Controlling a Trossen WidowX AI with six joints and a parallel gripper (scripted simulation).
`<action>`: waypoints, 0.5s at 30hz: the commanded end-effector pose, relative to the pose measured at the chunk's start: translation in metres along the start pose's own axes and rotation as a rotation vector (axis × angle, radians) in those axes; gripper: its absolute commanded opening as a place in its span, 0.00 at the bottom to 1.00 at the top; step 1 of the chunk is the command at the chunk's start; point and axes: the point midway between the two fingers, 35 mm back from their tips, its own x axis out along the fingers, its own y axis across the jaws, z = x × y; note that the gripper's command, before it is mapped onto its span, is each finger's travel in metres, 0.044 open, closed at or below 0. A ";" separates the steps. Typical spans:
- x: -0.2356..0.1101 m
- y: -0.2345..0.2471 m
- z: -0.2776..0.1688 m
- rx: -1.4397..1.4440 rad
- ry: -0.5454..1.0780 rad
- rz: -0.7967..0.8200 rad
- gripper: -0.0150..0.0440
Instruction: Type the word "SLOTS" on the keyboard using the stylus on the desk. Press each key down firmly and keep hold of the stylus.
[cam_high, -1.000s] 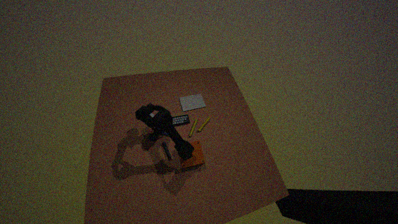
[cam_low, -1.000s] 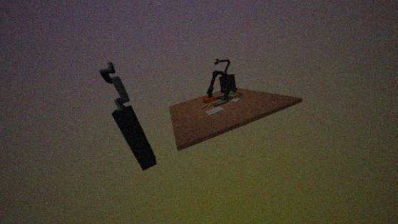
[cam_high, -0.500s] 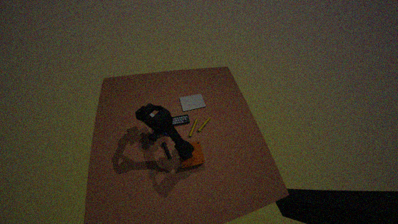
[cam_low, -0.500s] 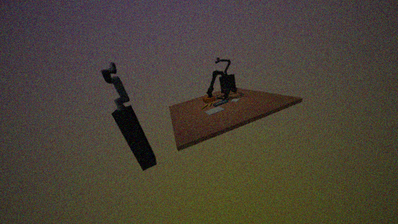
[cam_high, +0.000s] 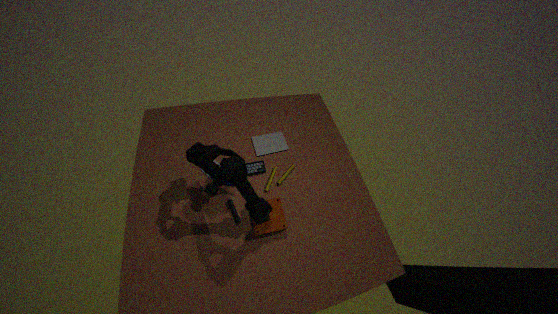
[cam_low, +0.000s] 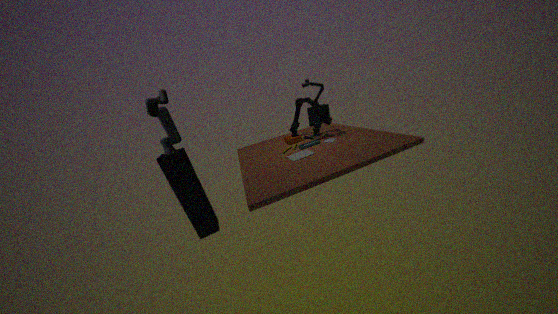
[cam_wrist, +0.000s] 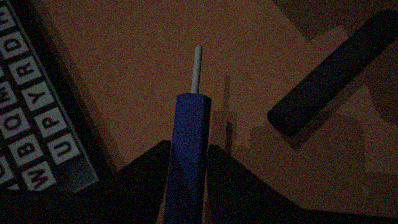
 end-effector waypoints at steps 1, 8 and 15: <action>-0.002 0.000 0.003 -0.001 -0.009 -0.002 0.25; 0.000 0.009 0.004 -0.178 -0.016 0.029 0.25; 0.000 0.021 0.008 -0.404 -0.046 0.061 0.25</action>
